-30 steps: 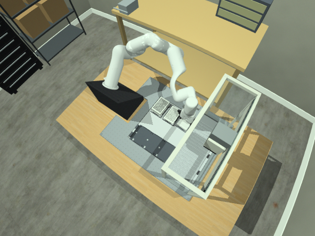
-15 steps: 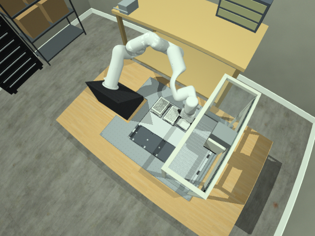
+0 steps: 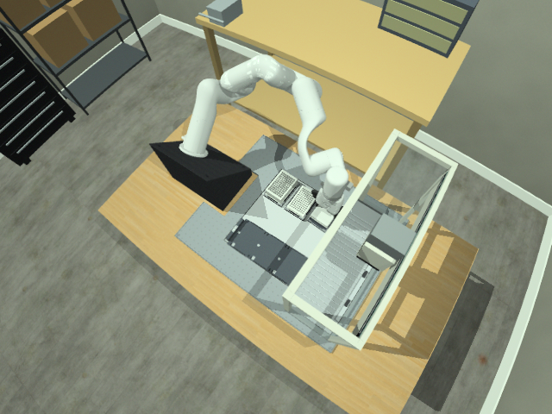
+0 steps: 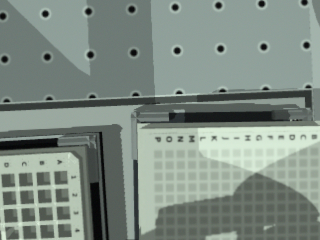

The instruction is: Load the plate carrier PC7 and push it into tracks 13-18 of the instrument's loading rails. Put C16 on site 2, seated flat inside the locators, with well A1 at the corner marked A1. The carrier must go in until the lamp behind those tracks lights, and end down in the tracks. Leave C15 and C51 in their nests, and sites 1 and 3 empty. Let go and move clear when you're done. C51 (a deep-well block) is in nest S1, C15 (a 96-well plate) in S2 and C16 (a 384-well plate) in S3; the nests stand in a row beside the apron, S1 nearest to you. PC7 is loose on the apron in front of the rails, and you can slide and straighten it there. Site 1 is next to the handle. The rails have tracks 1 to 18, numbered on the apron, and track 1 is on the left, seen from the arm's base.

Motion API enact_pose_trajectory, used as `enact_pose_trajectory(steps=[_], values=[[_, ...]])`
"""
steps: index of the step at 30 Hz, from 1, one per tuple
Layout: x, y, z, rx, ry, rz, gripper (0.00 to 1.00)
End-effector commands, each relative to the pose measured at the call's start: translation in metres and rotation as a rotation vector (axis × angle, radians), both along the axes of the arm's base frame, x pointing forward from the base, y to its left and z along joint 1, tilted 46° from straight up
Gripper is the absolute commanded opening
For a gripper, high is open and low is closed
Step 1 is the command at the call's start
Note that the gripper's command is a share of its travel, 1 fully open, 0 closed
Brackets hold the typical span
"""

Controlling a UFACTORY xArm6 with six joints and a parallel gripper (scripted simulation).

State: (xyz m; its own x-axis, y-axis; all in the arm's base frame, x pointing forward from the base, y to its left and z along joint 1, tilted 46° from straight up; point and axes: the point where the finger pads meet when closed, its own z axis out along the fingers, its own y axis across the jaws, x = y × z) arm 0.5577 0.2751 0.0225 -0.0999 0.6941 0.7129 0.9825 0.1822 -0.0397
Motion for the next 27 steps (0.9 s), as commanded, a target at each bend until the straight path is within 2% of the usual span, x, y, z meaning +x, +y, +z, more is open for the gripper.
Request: enact_pose_trajectory(steps=[1, 27], values=[[0.002, -0.005, 0.006, 0.000, -0.003, -0.002, 0.00], [0.009, -0.033, 0.034, 0.000, -0.003, -0.002, 0.00]])
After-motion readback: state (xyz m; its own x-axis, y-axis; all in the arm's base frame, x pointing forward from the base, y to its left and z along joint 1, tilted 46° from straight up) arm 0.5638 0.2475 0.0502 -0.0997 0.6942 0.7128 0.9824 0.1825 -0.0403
